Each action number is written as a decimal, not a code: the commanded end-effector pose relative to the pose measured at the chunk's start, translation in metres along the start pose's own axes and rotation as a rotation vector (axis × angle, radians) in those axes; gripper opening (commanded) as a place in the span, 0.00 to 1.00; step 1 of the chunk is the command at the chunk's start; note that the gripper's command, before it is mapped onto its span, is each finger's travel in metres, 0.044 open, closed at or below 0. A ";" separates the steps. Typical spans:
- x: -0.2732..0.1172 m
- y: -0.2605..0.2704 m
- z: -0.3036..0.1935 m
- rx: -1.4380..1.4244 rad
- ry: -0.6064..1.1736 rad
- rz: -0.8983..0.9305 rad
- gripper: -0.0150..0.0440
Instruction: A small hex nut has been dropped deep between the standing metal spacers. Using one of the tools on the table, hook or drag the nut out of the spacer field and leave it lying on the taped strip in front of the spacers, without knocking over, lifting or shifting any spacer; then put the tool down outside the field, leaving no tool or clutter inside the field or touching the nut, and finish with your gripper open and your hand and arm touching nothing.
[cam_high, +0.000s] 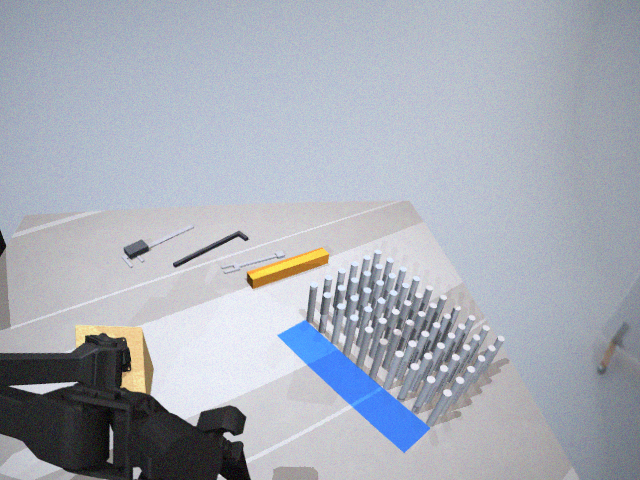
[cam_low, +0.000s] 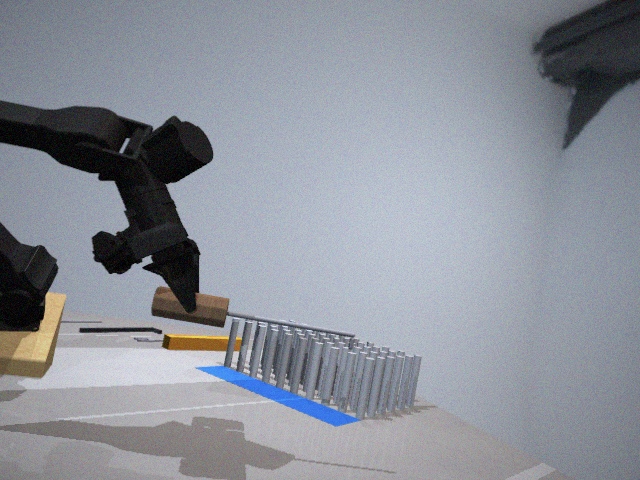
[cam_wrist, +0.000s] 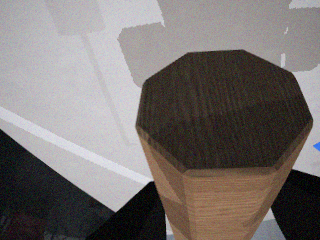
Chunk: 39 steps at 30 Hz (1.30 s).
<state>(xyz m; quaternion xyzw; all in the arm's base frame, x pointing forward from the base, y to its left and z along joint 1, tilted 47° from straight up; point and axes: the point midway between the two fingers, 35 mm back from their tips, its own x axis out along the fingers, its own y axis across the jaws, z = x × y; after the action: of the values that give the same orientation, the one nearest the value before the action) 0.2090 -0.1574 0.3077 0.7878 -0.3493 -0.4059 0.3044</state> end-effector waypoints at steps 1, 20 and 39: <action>0.006 -0.033 -0.018 -0.131 0.022 -0.093 0.25; -0.003 -0.171 -0.056 -0.677 0.094 -0.397 0.25; 0.050 -0.183 -0.032 -0.680 0.086 -0.416 0.25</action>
<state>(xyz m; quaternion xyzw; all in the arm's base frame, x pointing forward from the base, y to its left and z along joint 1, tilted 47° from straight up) 0.3132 -0.0737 0.1783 0.7129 -0.0212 -0.5163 0.4740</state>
